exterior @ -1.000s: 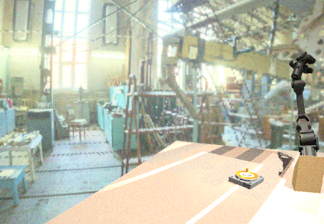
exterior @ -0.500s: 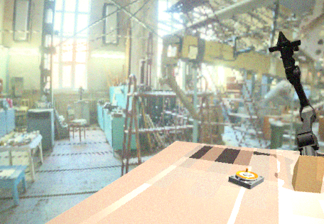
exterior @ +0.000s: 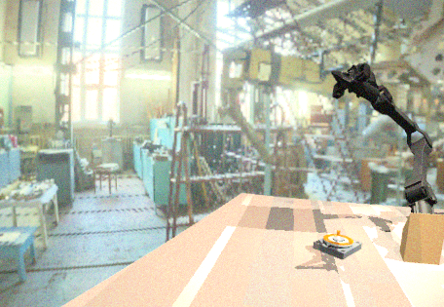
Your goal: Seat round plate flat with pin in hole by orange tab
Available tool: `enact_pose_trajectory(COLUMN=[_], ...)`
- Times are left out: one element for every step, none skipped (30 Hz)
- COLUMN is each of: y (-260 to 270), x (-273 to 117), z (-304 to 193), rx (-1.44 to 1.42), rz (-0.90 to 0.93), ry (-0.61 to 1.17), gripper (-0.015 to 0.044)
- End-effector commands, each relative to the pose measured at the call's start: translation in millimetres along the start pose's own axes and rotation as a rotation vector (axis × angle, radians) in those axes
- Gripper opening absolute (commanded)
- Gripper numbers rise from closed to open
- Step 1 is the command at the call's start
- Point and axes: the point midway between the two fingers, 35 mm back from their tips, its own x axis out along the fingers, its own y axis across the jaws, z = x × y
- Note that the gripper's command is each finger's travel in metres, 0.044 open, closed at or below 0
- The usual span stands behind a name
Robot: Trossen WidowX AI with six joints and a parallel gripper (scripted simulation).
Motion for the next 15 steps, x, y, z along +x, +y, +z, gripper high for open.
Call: enact_pose_trajectory(y=[-23.2,-29.1,-35.2,-41.4,-43.8,-51.2,-57.8,-63.1,-68.4,-73.6,-78.7,-83.6,-85.5,-91.0,-96.7], x=[18.1,20.4,21.7,22.0,21.8,20.3,17.3,13.9,9.5,4.0,-2.5,-10.0,-13.3,-24.0,-37.6], z=[-72.3,-90.3,-108.6,-126.9,-134.9,-158.8,-180.3,-197.6,-215.1,-232.4,-249.6,-266.5,-273.2,-292.6,-313.5], rx=[0.053,0.066,0.079,0.092,0.097,0.112,0.124,0.134,0.143,0.152,0.16,0.167,0.17,0.176,0.182], rz=[-0.104,-0.131,-0.16,-0.189,-0.202,-0.242,-0.278,-0.309,-0.341,-0.374,-0.407,-0.441,-0.455,-0.497,-0.544], ry=[0.228,0.285,0.342,0.399,0.425,0.501,0.571,0.627,0.685,0.744,0.804,0.864,0.889,0.961,1.044], gripper=[0.0,0.0,0.0,0.0,0.0,0.0,0.0,0.0,0.0,0.0,0.0,0.0,0.0,0.0,0.0])
